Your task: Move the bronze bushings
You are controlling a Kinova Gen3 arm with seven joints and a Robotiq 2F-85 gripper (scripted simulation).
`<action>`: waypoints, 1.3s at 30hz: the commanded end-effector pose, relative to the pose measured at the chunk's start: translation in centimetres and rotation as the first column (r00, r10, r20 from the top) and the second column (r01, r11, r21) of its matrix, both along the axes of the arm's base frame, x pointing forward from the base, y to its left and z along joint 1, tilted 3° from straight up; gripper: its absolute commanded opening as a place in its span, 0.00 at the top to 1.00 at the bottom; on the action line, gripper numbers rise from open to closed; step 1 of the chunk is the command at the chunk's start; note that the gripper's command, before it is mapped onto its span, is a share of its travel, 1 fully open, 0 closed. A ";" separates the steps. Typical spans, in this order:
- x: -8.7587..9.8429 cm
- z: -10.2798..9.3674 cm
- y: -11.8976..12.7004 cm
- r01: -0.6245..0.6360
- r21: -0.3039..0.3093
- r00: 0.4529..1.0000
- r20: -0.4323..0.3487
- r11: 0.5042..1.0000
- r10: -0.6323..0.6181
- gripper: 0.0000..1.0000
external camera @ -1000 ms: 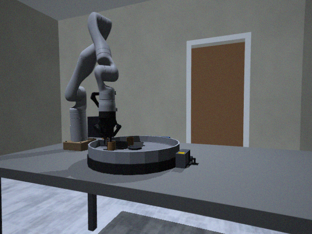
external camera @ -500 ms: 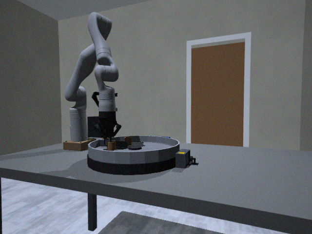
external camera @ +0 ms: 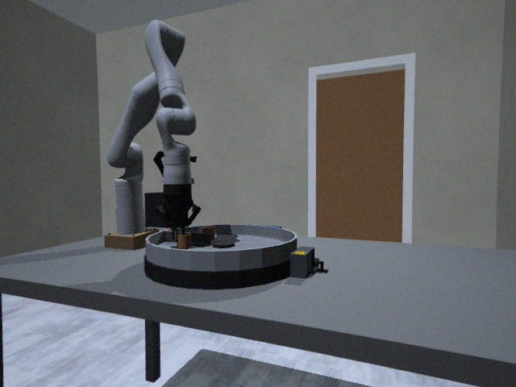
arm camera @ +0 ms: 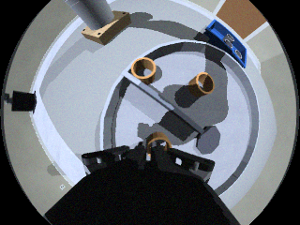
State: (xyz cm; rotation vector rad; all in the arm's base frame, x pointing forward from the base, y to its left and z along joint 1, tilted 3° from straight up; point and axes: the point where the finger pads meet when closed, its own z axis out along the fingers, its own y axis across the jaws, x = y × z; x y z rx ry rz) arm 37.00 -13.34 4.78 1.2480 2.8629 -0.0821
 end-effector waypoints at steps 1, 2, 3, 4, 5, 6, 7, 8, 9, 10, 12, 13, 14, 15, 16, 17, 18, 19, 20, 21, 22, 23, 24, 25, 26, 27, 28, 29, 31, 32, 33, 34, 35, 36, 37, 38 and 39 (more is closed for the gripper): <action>0.0 0.1 0.0 0.000 0.000 1.000 0.002 1.000 0.000 0.86; 0.0 0.1 0.0 0.000 0.000 1.000 0.002 1.000 0.000 0.86; 0.0 0.1 0.0 0.000 0.000 1.000 0.002 1.000 0.000 0.86; 0.0 0.1 0.0 0.000 0.000 1.000 0.002 1.000 0.000 0.86; 0.0 0.1 0.0 0.000 0.000 1.000 0.002 1.000 0.000 0.86; 0.0 0.1 0.0 0.000 0.000 1.000 0.002 1.000 0.000 0.86; 0.0 0.1 0.0 0.000 0.000 1.000 0.002 1.000 0.000 0.86; 0.0 0.1 0.0 0.000 0.000 1.000 0.002 1.000 0.000 0.86; 0.0 0.1 0.0 0.000 0.000 1.000 0.002 1.000 0.000 0.86; 0.0 0.1 0.0 0.000 0.000 1.000 0.002 1.000 0.000 0.86; 0.0 0.1 0.0 0.000 0.000 1.000 0.002 1.000 0.000 0.86; 0.0 0.1 0.0 0.000 0.000 1.000 0.002 1.000 0.000 0.86; 0.0 0.1 0.0 0.000 0.000 1.000 0.002 1.000 0.000 0.86; 0.0 0.1 0.0 0.000 0.000 1.000 0.002 1.000 0.000 0.86; 0.0 0.1 0.0 0.000 0.000 1.000 0.002 1.000 0.000 0.86; 0.0 0.1 0.0 0.000 0.000 1.000 0.002 1.000 0.000 0.86; 0.0 0.1 0.0 0.000 0.000 1.000 0.002 1.000 0.000 0.86; 0.0 0.1 0.0 0.000 0.000 1.000 0.002 1.000 0.000 0.86; 0.0 0.1 0.0 0.000 0.000 1.000 0.002 1.000 0.000 0.86; 0.0 0.1 0.0 0.000 0.000 1.000 0.002 1.000 0.000 0.86; 0.0 0.1 0.0 0.000 0.000 1.000 0.002 1.000 0.000 0.86; 0.0 0.1 0.0 0.000 0.000 1.000 0.002 1.000 0.000 0.86; 0.0 0.1 0.0 0.000 0.000 1.000 0.002 1.000 0.000 0.86; 0.0 0.1 0.0 0.000 0.000 1.000 0.002 1.000 0.000 0.86; 0.0 0.1 0.0 0.000 0.000 1.000 0.002 1.000 0.000 0.86; 0.0 0.1 0.0 0.000 0.000 1.000 0.002 1.000 0.000 0.86; 0.0 0.1 0.0 0.000 0.000 1.000 0.002 1.000 0.000 0.86; 0.0 0.1 0.0 0.000 0.000 1.000 0.002 1.000 0.000 0.86; 0.0 0.1 0.0 0.000 0.000 1.000 0.002 1.000 0.000 0.86; 0.0 0.1 0.0 0.000 0.000 1.000 0.002 1.000 0.000 0.86; 0.0 0.1 0.0 0.000 0.000 1.000 0.002 1.000 0.000 0.86; 0.0 0.1 0.0 0.000 0.000 1.000 0.002 1.000 0.000 0.86; 0.0 0.1 0.0 0.000 0.000 1.000 0.002 1.000 0.000 0.86; 0.0 0.2 0.0 0.000 0.000 1.000 0.002 1.000 0.000 0.86; 0.0 0.4 0.0 0.000 0.000 1.000 0.002 1.000 0.000 0.86; 0.1 0.7 0.0 0.000 0.000 1.000 0.002 1.000 0.000 0.86; 0.1 1.0 0.0 0.000 0.000 1.000 0.002 1.000 0.000 0.86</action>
